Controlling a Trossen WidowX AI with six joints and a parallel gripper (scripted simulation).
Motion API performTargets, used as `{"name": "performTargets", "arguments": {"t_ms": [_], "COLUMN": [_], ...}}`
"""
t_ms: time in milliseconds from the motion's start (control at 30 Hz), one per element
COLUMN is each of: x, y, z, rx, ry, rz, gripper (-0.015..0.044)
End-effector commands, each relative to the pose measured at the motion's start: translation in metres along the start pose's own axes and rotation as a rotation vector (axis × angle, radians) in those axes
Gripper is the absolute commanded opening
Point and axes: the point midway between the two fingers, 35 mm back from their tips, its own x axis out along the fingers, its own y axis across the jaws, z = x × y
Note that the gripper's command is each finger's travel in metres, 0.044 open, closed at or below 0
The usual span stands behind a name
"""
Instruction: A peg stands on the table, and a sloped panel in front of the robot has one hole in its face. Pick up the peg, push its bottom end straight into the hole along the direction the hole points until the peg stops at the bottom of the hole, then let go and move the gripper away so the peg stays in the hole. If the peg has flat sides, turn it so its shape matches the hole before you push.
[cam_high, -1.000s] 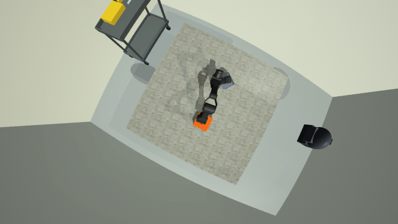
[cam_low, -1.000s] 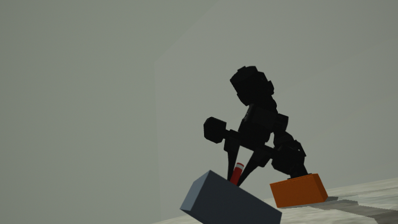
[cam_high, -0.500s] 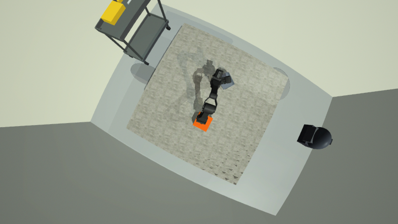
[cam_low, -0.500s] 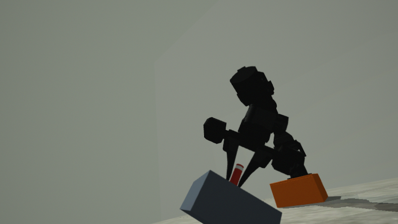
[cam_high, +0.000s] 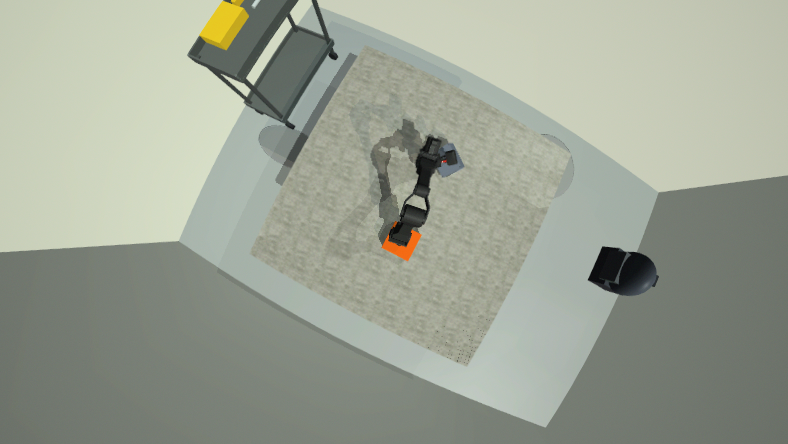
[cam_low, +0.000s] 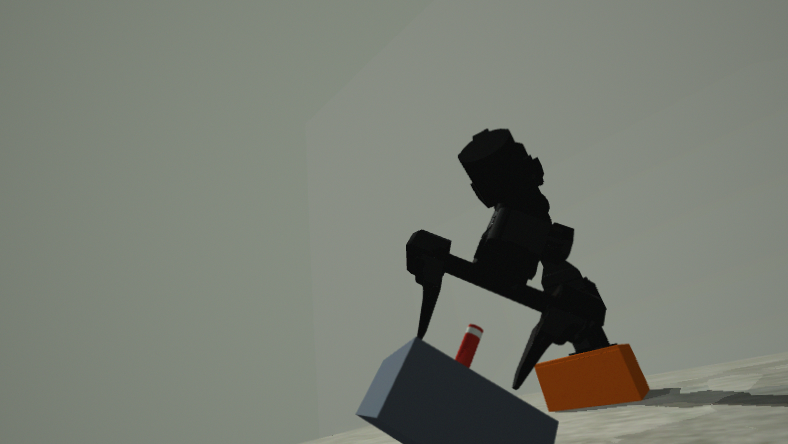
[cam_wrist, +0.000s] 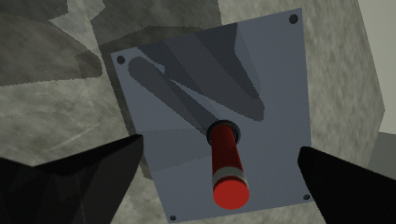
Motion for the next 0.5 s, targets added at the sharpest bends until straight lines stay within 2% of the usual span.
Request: {"name": "performTargets", "arguments": {"t_ms": [0,467], "x": [-0.007,-0.032], "y": [-0.002,-0.001], "z": [0.002,0.004], "rx": [0.005,0.003], "ry": [-0.003,-0.003], "rz": [-0.005,0.0], "gripper": [0.044,0.044]}}
